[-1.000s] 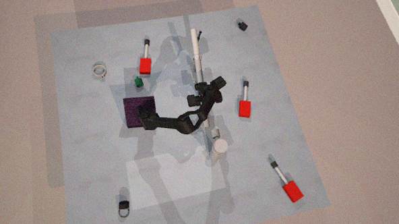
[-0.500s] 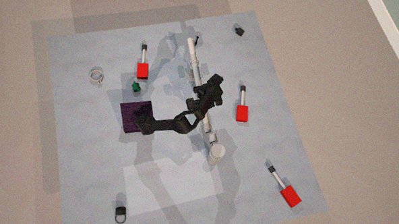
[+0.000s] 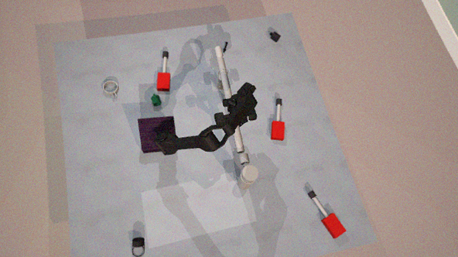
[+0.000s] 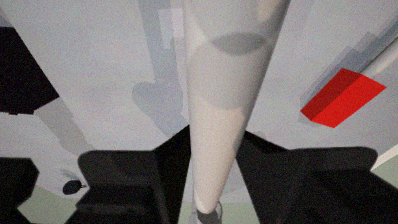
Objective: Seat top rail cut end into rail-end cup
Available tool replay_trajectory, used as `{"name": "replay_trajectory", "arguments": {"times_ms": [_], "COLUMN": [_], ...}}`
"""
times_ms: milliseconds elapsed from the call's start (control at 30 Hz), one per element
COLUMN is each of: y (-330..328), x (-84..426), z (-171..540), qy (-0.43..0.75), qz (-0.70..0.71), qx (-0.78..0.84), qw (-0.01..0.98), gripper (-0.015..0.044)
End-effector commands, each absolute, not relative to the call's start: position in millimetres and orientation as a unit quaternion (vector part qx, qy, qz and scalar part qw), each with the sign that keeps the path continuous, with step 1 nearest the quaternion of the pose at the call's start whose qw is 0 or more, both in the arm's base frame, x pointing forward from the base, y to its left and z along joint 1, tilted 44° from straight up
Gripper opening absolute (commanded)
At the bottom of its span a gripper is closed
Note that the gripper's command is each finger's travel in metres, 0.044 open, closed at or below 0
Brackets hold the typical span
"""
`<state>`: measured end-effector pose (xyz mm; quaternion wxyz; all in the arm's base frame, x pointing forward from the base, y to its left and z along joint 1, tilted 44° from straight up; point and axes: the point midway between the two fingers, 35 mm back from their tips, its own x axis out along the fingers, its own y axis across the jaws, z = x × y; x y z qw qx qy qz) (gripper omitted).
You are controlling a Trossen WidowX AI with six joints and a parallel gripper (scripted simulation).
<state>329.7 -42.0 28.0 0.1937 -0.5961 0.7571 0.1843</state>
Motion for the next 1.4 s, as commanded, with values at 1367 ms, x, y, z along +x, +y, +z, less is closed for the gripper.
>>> {"name": "replay_trajectory", "arguments": {"times_ms": [1367], "y": [-56.1], "x": [330.2], "z": [48.9], "qy": [0.758], "qz": [0.187], "qx": [-0.595], "qw": [0.191], "gripper": [0.0]}}
